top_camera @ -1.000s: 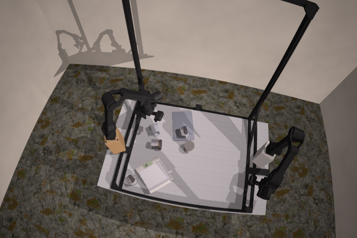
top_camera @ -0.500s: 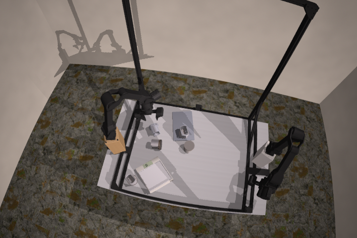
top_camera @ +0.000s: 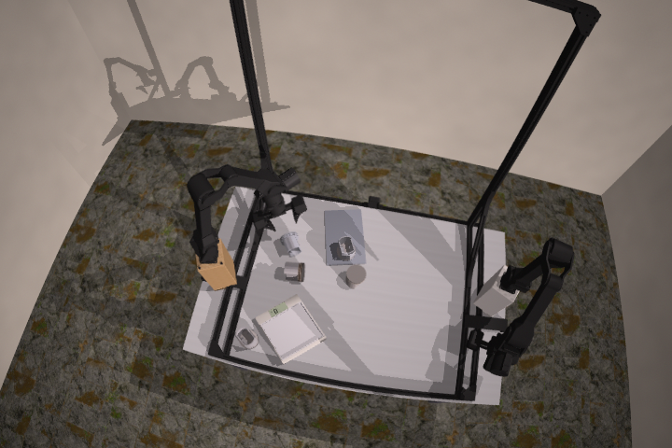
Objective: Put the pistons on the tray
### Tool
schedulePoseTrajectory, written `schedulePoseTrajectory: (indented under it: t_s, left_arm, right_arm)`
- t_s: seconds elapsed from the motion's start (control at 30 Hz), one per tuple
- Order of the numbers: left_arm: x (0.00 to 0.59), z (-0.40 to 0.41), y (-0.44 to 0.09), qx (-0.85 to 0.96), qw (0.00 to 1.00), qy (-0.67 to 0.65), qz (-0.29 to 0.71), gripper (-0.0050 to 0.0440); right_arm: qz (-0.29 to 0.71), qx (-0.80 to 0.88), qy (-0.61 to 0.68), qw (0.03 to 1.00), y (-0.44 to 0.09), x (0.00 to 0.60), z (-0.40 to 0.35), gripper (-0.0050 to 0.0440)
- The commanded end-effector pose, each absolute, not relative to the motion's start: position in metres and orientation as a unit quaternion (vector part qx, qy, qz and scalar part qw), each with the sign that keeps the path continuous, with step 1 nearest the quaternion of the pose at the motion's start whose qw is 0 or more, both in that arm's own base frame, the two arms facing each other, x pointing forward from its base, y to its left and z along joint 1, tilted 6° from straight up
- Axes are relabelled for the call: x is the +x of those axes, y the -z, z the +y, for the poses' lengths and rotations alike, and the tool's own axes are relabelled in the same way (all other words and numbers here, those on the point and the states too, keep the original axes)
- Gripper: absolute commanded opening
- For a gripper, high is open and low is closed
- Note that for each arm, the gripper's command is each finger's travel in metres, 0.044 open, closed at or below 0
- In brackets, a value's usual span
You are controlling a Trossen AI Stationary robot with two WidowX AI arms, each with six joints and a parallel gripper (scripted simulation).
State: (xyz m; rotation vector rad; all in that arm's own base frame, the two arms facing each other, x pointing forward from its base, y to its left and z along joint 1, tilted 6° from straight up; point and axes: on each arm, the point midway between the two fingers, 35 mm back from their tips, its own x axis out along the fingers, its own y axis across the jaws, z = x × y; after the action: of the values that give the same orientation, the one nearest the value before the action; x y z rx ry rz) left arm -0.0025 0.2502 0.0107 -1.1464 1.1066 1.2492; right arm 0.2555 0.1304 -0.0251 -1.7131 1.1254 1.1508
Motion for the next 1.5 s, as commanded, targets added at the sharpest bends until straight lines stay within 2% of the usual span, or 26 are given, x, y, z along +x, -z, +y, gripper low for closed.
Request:
schedulePoseTrajectory:
  t_s: [0.0, 1.47]
  left_arm:
    - [-0.002, 0.25, -0.011, -0.48, 0.53, -0.523, 0.463, 0.044]
    - [-0.002, 0.25, -0.011, -0.48, 0.53, -0.523, 0.463, 0.044]
  right_arm:
    - [0.424, -0.69, -0.462, 0.362, 0.027, 0.253, 0.128, 0.0378]
    - [0.424, -0.69, -0.462, 0.362, 0.09, 0.255, 0.121, 0.0378]
